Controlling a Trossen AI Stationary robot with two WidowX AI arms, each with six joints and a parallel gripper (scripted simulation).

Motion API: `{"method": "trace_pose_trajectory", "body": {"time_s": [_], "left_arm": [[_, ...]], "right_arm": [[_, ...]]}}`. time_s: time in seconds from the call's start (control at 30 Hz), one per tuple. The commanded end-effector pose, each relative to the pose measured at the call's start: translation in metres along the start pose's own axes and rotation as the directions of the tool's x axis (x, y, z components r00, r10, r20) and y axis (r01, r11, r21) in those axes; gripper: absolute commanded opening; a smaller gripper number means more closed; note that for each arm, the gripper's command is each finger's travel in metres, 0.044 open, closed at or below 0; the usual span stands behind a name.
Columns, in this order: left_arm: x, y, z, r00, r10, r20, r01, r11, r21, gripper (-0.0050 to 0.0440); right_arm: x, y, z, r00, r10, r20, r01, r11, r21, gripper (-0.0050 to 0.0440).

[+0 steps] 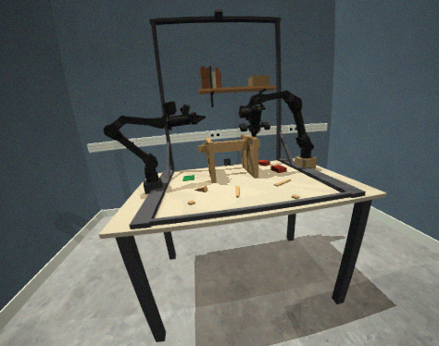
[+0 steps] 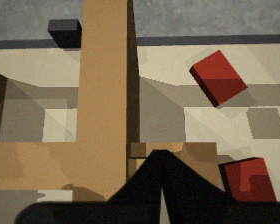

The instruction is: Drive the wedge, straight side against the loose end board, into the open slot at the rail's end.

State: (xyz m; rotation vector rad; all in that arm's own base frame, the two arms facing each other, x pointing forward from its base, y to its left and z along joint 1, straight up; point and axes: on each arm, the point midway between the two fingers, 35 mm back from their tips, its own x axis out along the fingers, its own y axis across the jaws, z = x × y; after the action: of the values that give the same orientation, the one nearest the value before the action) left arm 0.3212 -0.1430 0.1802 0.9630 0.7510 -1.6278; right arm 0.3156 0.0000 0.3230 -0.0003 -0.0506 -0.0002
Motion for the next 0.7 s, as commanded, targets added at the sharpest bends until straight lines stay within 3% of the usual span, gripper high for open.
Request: {"method": "trace_pose_trajectory", "body": {"time_s": [0.0, 0.67], "left_arm": [[0.009, -0.001, -0.008, 1.000, -0.027, -0.016, 0.027, 1.000, -0.014, -0.0050], [0.024, -0.002, -0.019, 0.996, -0.076, -0.034, 0.075, 0.996, -0.040, -0.0050]], "right_arm": [[0.000, 0.000, 0.012, 1.000, 0.003, 0.024, -0.003, 1.000, 0.004, 0.0187], [0.000, 0.000, 0.012, 1.000, 0.003, 0.024, -0.003, 1.000, 0.004, 0.0187]]}}
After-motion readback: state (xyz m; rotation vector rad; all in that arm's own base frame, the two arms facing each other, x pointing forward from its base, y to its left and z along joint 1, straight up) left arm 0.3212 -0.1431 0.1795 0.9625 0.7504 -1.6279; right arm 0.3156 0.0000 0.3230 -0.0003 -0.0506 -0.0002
